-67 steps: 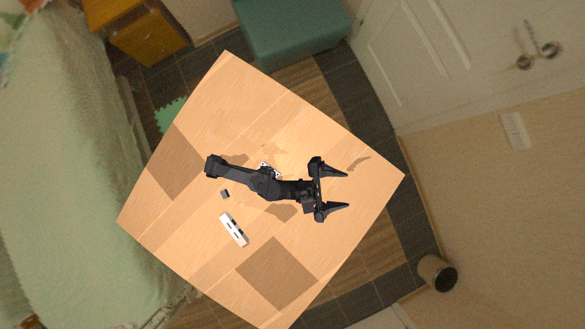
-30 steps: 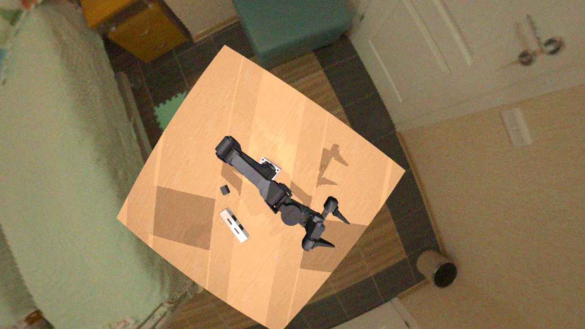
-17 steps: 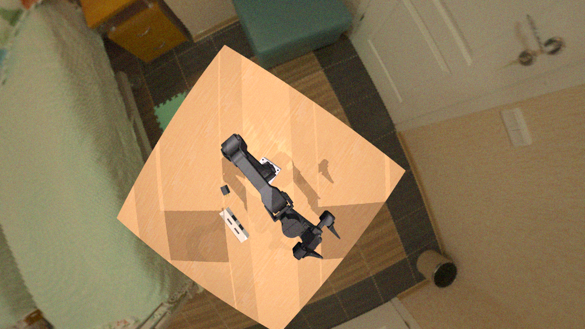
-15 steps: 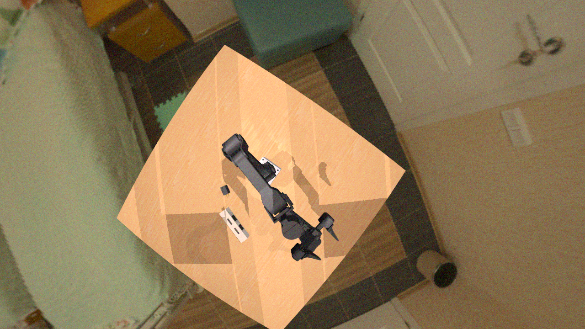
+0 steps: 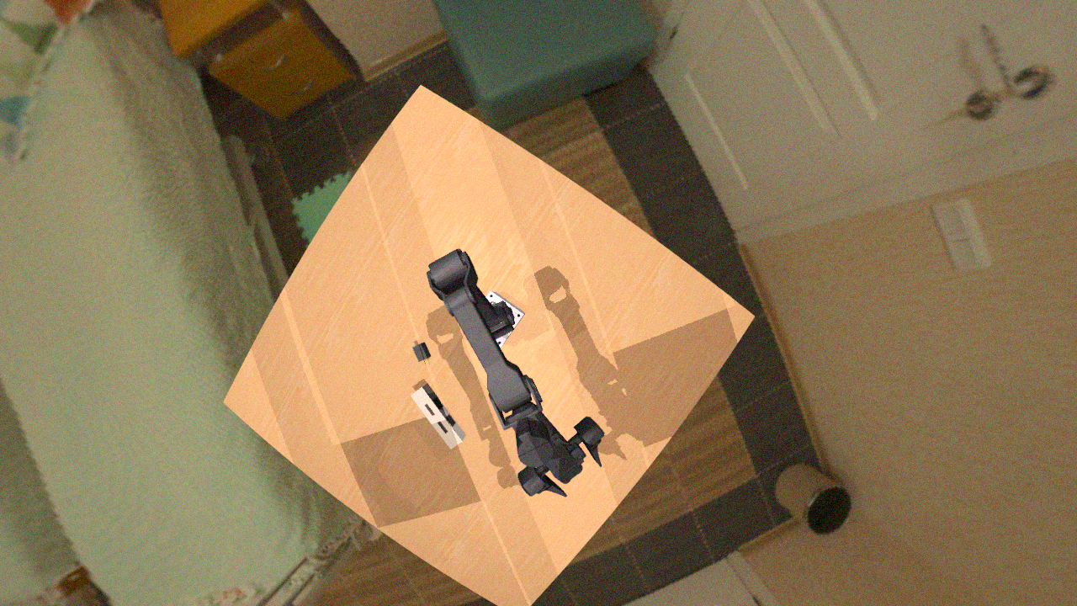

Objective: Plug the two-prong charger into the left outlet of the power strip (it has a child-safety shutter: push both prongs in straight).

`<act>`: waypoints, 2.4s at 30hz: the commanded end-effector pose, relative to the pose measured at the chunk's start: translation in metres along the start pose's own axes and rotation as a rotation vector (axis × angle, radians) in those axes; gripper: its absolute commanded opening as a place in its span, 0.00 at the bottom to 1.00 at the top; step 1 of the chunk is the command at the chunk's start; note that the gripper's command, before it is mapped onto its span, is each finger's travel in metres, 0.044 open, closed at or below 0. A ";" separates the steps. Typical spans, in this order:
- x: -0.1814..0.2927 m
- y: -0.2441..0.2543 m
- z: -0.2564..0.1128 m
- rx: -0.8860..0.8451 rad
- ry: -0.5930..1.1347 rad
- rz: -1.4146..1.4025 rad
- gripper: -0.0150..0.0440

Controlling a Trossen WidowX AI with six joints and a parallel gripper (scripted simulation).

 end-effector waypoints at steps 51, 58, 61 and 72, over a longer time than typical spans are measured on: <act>0.219 -0.137 -0.050 0.211 0.822 -0.140 1.00; 0.246 -0.147 -0.070 0.203 0.920 -0.128 1.00; 0.257 -0.150 -0.079 0.198 0.961 -0.120 1.00; 0.295 -0.158 -0.115 0.155 1.101 -0.083 1.00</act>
Point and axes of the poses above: the point midway between the two fingers, 35 mm back from their tips, its own z axis out along the fingers, its own y axis across the jaws, x = y × z, the point moved 3 cm from there along -z, back along the fingers, and after that the axes turned 13 degrees about -z, right-handed, at the moved point
